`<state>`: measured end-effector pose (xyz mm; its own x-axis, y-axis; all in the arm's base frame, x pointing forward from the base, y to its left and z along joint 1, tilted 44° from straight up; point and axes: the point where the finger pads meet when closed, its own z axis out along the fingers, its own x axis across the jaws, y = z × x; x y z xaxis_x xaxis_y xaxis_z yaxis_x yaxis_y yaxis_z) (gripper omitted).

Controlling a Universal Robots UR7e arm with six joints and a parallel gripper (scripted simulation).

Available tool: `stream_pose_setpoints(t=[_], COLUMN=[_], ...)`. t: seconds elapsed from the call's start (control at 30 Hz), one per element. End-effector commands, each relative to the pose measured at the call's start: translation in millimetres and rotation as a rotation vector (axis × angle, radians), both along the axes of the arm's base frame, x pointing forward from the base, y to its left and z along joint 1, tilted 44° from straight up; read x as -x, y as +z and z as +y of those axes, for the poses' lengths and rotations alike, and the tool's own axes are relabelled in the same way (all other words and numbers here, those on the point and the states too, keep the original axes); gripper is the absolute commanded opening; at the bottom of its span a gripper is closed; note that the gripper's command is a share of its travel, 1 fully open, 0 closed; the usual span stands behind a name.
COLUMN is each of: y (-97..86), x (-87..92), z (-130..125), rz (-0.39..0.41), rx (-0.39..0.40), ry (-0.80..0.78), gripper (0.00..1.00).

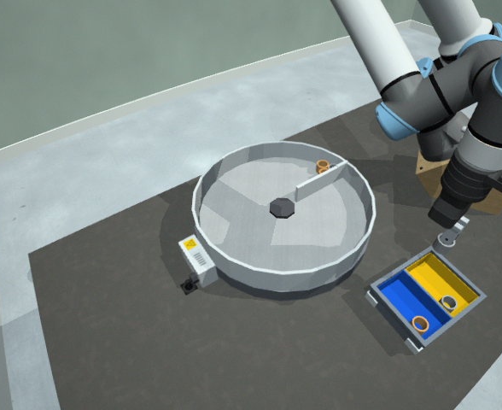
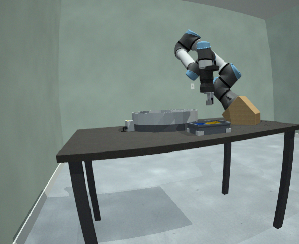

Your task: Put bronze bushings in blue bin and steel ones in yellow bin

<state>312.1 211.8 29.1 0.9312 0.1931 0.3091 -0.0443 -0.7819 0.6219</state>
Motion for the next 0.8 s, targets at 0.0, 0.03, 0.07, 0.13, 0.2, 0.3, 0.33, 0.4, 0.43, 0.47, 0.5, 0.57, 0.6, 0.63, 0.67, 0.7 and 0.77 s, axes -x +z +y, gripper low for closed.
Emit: stream_pose_setpoints(t=[0.0,0.03,0.07,0.13,0.2,0.3,0.33,0.4,0.43,0.47,0.5,0.57,0.6,0.63,0.67,0.7,0.77], y=[-10.6,-14.2,-14.2,-17.9,-21.5,-25.1,-28.7,-36.0,-39.6,-39.6,-39.6,-43.2,-46.8,-46.8,-46.8,-50.5,-57.7], x=[-5.9,-7.7,-7.7,-9.5,-11.4,-13.2,-15.0,-18.7,-20.5,-20.5,-20.5,-22.3,-24.2,-24.2,-24.2,-26.0,-29.7], z=[-8.1,-11.1,-11.1,-14.0,-17.0,-20.0,-22.9,-28.9,-31.9,-31.9,-31.9,-34.8,-37.8,-37.8,-37.8,-40.8,-46.7], rz=[-0.001,-0.001,-0.001,-0.001,-0.001,-0.001,-0.001,-0.001,-0.001,-0.001,-0.001,-0.001,-0.001,-0.001,-0.001,-0.001,-0.001], rx=[-0.002,-0.002,-0.002,-0.002,-0.002,-0.002,-0.002,-0.002,-0.002,-0.002,-0.002,-0.002,-0.002,-0.002,-0.002,-0.002,-0.002], ry=[0.002,0.002,0.002,0.002,0.002,0.002,0.002,0.002,0.002,0.002,0.002,0.002,0.002,0.002,0.002,0.002,0.002], gripper=[0.0,0.0,0.0,0.0,0.0,0.0,0.0,0.0,0.0,0.0,0.0,0.0,0.0,0.0,0.0,0.0,0.0])
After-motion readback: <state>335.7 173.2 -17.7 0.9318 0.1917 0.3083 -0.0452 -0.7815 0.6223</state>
